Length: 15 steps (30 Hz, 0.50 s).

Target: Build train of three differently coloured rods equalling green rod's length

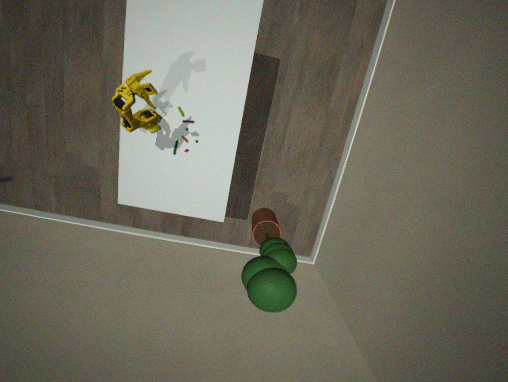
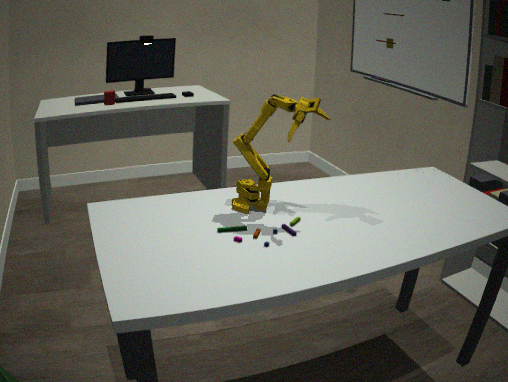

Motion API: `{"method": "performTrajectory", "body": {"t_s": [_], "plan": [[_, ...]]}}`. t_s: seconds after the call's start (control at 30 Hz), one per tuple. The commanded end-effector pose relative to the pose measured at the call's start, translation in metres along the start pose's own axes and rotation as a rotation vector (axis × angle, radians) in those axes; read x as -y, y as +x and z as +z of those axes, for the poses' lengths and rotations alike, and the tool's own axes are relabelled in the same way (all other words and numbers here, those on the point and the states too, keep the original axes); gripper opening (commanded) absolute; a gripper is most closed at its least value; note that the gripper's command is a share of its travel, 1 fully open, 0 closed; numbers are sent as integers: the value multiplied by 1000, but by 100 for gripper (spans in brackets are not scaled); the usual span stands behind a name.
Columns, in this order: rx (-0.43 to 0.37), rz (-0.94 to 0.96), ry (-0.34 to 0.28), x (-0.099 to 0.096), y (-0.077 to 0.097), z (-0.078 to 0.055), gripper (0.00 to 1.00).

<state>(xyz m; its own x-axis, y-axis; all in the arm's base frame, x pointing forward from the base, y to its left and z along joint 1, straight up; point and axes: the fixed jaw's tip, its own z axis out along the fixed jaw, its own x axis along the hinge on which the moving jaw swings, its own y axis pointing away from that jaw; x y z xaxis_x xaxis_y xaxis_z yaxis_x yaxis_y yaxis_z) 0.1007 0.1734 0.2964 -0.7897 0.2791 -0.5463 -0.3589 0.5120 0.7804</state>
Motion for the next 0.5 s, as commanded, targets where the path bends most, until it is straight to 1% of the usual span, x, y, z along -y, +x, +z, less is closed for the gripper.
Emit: {"method": "performTrajectory", "body": {"t_s": [0.0, 0.4, 0.47], "plan": [[11, -19, 10, 2, -2, 2, 100], [-12, -106, 137, 28, -1, 22, 100], [-12, -106, 137, 28, -1, 22, 100]]}}
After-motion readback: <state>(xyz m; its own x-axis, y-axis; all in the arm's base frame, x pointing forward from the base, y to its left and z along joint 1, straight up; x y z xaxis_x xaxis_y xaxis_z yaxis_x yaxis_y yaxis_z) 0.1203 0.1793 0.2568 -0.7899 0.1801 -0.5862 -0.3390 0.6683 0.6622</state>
